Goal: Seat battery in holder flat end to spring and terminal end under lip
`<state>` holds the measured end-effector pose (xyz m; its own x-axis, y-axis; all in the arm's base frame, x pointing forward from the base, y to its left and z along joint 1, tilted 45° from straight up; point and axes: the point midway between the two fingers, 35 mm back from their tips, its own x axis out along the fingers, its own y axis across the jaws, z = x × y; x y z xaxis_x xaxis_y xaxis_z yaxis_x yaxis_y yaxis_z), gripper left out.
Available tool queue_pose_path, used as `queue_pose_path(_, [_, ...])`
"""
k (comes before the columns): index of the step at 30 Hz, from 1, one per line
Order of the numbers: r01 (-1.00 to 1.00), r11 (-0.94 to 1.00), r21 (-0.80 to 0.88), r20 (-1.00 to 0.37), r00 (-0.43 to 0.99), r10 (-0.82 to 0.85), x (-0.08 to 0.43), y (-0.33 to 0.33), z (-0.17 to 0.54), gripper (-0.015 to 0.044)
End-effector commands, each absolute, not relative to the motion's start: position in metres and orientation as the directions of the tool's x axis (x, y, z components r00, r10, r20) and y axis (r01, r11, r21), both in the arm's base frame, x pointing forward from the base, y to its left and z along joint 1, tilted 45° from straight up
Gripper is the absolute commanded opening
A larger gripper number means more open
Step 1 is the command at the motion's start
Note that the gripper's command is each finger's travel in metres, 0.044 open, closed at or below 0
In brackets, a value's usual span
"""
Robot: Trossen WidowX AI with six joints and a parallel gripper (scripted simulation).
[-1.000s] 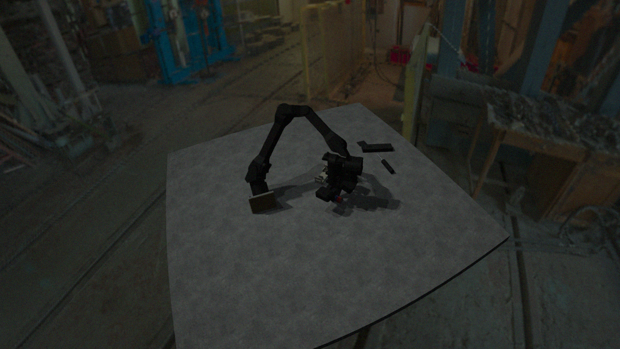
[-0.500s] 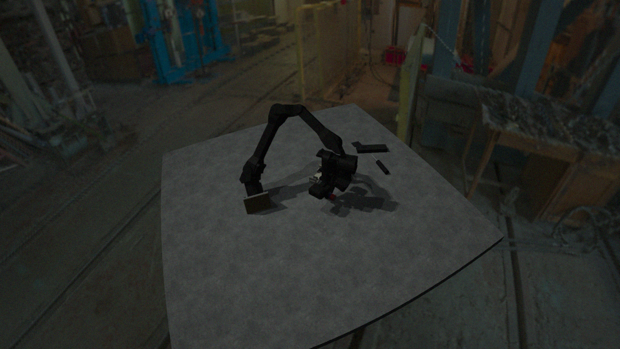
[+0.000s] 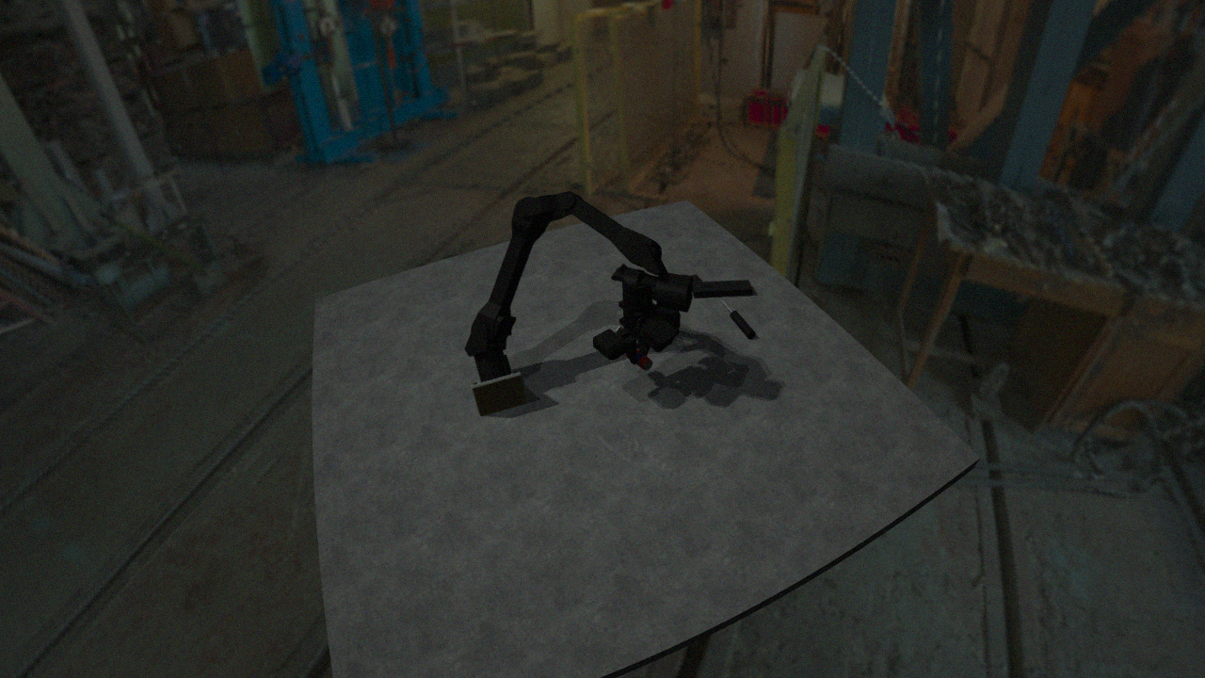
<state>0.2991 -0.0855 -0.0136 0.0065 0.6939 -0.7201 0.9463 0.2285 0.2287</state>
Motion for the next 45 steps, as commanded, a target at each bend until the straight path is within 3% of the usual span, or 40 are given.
queue_pose_path(1, [0.988, 0.108, 0.112, -0.718, 0.005, 0.696, 0.302, -0.074, 0.004, 0.0086])
queue_pose_path(12, [0.959, -0.208, -0.195, -0.718, 0.005, 0.696, 0.306, -0.044, 0.045, 0.0086])
queue_pose_path(25, [0.705, -0.515, -0.488, -0.717, 0.011, 0.697, 0.301, -0.008, 0.089, 0.0086])
queue_pose_path(35, [0.668, -0.546, -0.506, -0.721, 0.020, 0.693, 0.300, -0.005, 0.093, 0.0086])
queue_pose_path(45, [0.664, -0.557, -0.498, -0.665, 0.121, 0.737, 0.305, 0.010, 0.079, 0.0086])
